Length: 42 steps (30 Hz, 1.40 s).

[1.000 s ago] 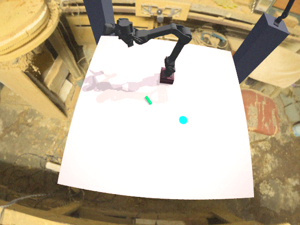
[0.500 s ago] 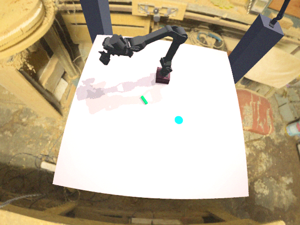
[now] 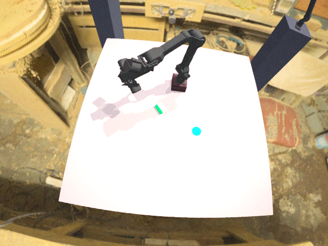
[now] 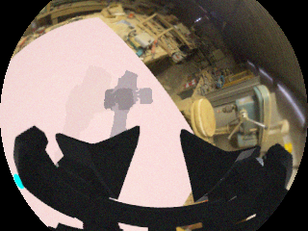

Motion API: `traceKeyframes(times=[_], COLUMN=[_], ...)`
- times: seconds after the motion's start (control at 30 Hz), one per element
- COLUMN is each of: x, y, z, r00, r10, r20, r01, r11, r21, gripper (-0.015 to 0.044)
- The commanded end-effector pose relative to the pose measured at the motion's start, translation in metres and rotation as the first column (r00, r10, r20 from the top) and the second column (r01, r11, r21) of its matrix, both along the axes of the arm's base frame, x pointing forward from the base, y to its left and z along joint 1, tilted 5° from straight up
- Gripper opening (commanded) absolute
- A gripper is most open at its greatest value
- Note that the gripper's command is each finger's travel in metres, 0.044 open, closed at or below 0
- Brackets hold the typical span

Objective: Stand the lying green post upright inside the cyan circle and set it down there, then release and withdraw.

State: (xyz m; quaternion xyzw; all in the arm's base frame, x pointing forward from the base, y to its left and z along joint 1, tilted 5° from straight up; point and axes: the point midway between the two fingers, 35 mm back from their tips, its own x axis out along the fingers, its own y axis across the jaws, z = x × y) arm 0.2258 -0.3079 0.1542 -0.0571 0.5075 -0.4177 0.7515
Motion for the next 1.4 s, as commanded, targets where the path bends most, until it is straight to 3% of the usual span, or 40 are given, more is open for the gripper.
traceKeyframes(times=[0.0, 0.2, 0.43, 0.8, 1.03, 1.37], x=[0.014, 0.032, 0.038, 0.024, 0.025, 0.029], y=[0.026, 0.077, 0.140, 0.230, 0.231, 0.238], z=[-0.015, -0.035, -0.052, -0.061, -0.067, -0.166], r00=[0.981, 0.859, 0.603, 0.117, 0.109, 0.109], r10=[0.172, 0.474, 0.770, 0.991, 0.992, 0.992], r20=[-0.091, -0.192, -0.211, -0.065, -0.061, -0.061], r01=[-0.164, -0.422, -0.636, -0.725, -0.725, -0.724], r11=[0.982, 0.869, 0.623, 0.130, 0.121, 0.121], r21=[0.089, 0.258, 0.456, 0.676, 0.678, 0.679], gripper=[0.0233, 0.0233, 0.0233, 0.0233, 0.0233, 0.0233])
